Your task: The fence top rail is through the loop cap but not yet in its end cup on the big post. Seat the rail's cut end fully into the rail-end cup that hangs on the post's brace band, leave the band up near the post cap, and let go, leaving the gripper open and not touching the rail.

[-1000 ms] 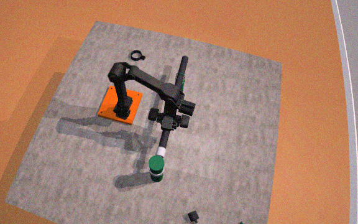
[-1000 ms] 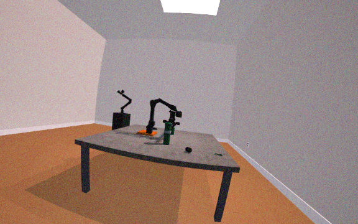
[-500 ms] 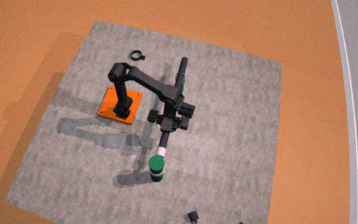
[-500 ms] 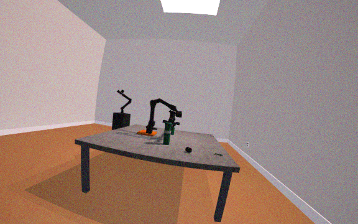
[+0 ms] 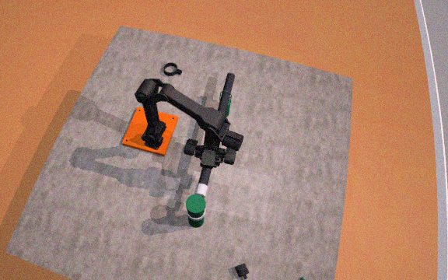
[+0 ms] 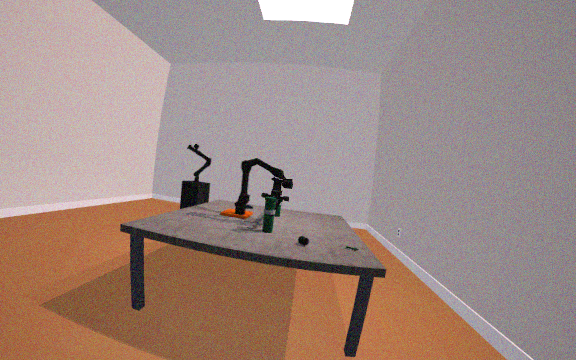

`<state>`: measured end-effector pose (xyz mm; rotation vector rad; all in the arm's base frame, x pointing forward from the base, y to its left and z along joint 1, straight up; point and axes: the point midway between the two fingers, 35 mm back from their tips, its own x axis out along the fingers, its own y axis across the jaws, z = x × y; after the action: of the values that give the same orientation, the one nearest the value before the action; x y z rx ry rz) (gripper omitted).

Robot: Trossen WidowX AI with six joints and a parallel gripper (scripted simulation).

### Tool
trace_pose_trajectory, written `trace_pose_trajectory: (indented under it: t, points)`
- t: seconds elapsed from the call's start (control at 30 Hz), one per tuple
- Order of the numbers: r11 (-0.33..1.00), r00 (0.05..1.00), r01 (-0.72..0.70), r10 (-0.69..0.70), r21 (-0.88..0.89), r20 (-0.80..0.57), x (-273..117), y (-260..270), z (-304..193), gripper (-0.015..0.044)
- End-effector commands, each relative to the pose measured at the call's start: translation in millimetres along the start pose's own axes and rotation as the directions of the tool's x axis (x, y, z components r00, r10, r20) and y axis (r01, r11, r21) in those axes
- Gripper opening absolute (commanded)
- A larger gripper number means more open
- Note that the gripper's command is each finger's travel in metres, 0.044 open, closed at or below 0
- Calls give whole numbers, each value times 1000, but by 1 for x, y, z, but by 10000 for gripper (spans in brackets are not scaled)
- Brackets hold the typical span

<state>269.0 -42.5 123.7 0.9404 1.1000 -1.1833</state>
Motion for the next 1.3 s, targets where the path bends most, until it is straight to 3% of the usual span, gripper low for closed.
trace_pose_trajectory:
  t: [0.0,0.7,1.03,1.27]
  points:
    - [1000,1000,-3,3,3,14,0,1,7,0]
    - [1000,1000,0,0,0,1,2,0,8,0]
    - [1000,1000,0,0,0,1,1,0,8,263]
    - [1000,1000,0,0,0,-1,-22,1,-6,440]
